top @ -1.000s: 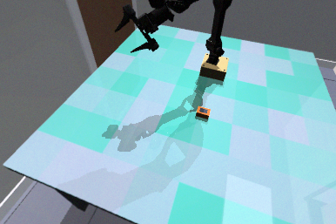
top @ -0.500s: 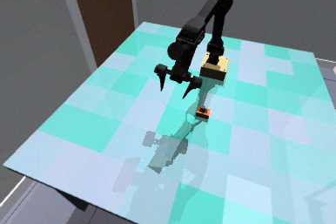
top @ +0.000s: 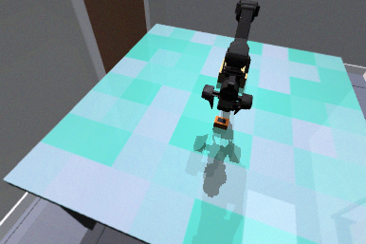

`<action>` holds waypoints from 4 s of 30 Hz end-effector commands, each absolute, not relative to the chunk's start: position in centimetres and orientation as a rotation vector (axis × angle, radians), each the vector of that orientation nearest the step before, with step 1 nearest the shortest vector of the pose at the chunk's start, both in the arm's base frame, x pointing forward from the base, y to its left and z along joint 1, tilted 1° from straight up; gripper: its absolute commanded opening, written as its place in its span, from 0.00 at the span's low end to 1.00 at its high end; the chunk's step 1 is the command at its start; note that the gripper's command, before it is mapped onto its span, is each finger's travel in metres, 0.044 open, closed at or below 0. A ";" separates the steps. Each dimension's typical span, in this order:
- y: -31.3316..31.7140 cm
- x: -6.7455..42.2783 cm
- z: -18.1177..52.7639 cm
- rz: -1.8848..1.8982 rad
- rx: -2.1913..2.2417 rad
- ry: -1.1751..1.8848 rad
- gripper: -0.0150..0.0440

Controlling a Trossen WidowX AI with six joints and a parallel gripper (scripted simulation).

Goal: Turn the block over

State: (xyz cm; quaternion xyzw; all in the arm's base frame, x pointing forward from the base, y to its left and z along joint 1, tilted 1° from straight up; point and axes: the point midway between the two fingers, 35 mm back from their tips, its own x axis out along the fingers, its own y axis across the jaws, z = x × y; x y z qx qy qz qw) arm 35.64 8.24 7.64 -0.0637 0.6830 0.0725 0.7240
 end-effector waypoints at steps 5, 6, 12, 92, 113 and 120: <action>8.5 35.3 3.9 0.154 -0.132 1.527 1.00; 8.5 35.3 3.9 0.154 -0.132 1.527 1.00; 8.7 35.0 2.5 0.154 -0.132 1.527 1.00; 8.8 35.3 1.1 0.163 -0.115 1.315 0.25; 8.6 34.5 1.2 0.173 -0.081 0.988 0.25; 8.6 34.4 1.2 0.174 -0.080 0.978 0.25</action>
